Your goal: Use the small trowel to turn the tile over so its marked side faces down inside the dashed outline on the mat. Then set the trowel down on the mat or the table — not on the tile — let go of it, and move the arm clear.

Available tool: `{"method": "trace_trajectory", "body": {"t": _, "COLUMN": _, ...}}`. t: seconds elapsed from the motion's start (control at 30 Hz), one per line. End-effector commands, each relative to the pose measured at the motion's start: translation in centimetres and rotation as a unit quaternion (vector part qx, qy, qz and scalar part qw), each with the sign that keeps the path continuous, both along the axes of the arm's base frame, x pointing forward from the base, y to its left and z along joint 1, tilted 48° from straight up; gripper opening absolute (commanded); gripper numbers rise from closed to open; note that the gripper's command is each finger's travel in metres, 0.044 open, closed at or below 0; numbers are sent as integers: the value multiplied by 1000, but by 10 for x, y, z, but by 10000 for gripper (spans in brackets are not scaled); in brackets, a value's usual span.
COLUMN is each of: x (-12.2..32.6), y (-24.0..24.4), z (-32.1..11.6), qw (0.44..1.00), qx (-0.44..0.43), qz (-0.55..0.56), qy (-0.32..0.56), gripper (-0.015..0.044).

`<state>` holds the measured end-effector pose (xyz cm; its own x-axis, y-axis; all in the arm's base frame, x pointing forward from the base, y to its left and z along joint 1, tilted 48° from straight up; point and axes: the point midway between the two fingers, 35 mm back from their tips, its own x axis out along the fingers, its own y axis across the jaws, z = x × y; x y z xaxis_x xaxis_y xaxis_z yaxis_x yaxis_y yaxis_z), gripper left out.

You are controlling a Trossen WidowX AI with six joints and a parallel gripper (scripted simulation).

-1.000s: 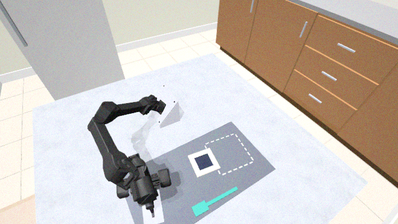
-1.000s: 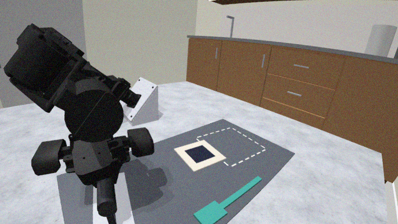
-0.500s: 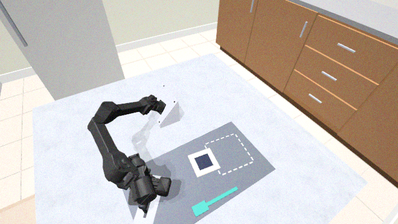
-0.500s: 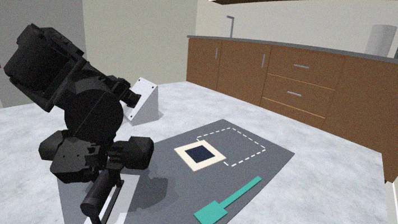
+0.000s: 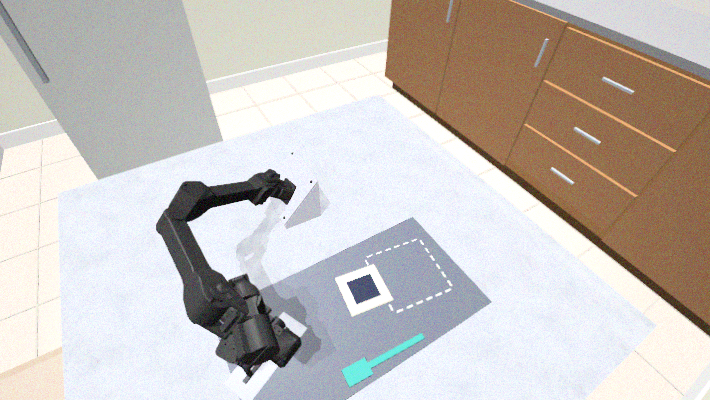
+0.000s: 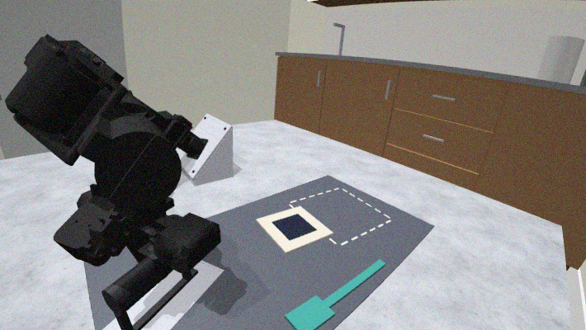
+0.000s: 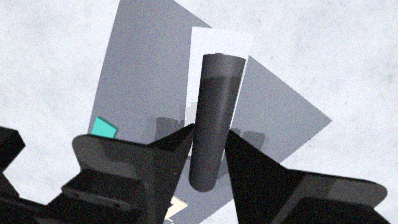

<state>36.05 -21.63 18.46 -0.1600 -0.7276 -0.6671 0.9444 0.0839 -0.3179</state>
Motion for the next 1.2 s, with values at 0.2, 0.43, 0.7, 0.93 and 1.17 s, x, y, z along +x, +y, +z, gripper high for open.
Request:
{"method": "trace_trajectory", "body": {"t": 0.2, "x": -1, "y": -1, "z": 0, "qw": 1000, "qx": -3, "qz": -18, "qy": -18, "gripper": 209}}
{"method": "trace_trajectory", "body": {"t": 0.43, "x": -1, "y": -1, "z": 0, "qw": 1000, "qx": -3, "qz": -18, "qy": -18, "gripper": 270}}
{"method": "trace_trajectory", "body": {"t": 0.7, "x": -1, "y": -1, "z": 0, "qw": 1000, "qx": -3, "qz": -18, "qy": -18, "gripper": 270}}
{"method": "trace_trajectory", "body": {"t": 0.93, "x": 0, "y": 0, "z": 1, "qw": 1000, "qx": -3, "qz": -18, "qy": -18, "gripper": 270}}
{"method": "trace_trajectory", "body": {"t": 1.17, "x": 6, "y": 31, "z": 29, "qw": 1000, "qx": -2, "qz": -18, "qy": -18, "gripper": 270}}
